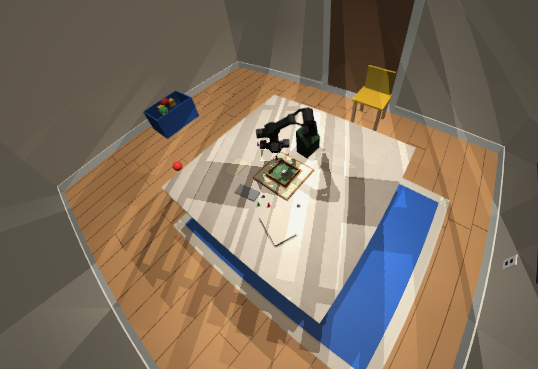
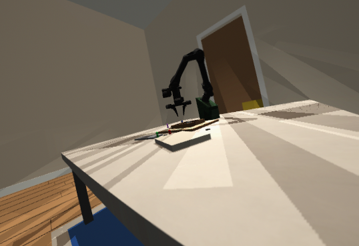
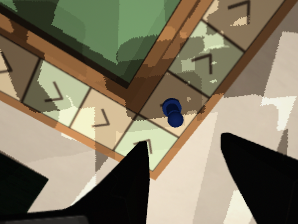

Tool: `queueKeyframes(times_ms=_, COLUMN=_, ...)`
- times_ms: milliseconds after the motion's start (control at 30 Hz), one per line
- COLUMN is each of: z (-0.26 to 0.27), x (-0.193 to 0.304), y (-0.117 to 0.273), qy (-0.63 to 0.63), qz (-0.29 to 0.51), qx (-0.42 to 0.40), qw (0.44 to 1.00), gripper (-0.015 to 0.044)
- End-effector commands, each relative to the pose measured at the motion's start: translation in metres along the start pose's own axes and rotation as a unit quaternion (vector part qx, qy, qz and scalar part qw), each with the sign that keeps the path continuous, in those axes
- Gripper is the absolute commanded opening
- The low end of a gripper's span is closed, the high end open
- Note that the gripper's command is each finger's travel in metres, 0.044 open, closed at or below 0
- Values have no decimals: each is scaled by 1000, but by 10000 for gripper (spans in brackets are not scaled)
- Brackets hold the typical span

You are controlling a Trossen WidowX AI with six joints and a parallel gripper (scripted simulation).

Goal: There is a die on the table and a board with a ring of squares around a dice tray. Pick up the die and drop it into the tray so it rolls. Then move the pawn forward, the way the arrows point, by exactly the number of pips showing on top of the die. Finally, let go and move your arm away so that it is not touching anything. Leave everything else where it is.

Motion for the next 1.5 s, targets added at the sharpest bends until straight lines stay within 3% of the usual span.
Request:
queueKeyframes(times_ms=0, z=0, x=1, y=-2, qy=9, qz=1, qx=-3, qw=1000, gripper=200)
queueKeyframes(times_ms=1200, z=1, x=1, y=-59, qy=9, qz=0, qx=-4, qw=1000, gripper=200)
queueKeyframes(times_ms=1400, z=1, x=1, y=-59, qy=9, qz=0, qx=-4, qw=1000, gripper=43)
queueKeyframes(times_ms=1467, z=1, x=1, y=-59, qy=9, qz=0, qx=-4, qw=1000, gripper=29)
Point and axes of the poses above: the point midway between the two fingers, 35 mm back from their tips, its own y axis back along the fingers, its own z axis across the jaws, x = y × z, the point moved 8 cm from there along y, back along the fingers, and after that the axes turned 13 degrees about y, right-handed, at the moved point
